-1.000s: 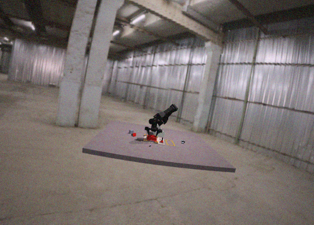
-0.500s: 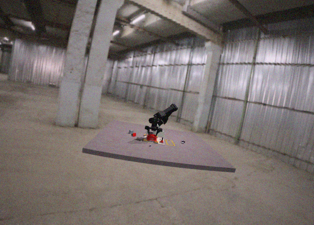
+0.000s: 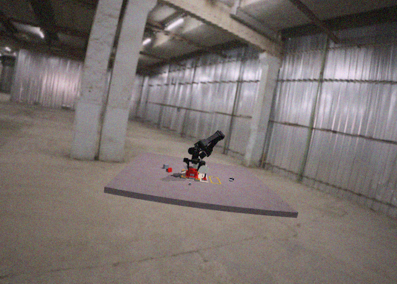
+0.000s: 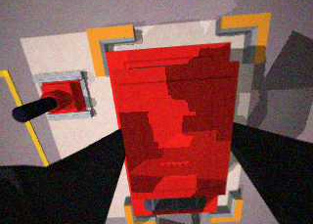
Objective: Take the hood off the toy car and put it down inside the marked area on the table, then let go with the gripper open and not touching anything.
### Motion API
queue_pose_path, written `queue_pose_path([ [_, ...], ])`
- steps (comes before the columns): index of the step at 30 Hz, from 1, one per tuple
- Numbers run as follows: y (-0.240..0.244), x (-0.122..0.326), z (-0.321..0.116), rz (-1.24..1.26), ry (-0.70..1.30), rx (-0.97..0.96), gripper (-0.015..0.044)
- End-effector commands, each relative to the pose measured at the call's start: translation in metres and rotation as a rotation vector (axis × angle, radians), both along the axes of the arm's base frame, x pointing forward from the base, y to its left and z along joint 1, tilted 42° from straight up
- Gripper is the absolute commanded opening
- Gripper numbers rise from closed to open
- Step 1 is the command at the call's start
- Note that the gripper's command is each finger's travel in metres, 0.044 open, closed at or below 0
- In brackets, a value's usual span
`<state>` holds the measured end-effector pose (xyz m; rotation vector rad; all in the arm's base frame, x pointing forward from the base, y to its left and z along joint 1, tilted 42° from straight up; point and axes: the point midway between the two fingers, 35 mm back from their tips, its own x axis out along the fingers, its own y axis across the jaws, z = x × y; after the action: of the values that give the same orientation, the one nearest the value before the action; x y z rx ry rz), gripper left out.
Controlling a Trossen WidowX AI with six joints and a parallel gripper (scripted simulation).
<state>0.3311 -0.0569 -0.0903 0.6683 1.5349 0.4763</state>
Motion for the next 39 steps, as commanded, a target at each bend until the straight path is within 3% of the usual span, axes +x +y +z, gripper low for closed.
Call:
queue_pose_path([
  [1, -0.005, 0.002, 0.004, 0.004, -0.009, -0.009, 0.0],
  [13, -0.034, 0.002, 0.036, 0.004, -0.009, -0.011, 0.0],
  [39, 0.08, 0.003, 0.137, -0.002, -0.004, -0.015, 0.0],
])
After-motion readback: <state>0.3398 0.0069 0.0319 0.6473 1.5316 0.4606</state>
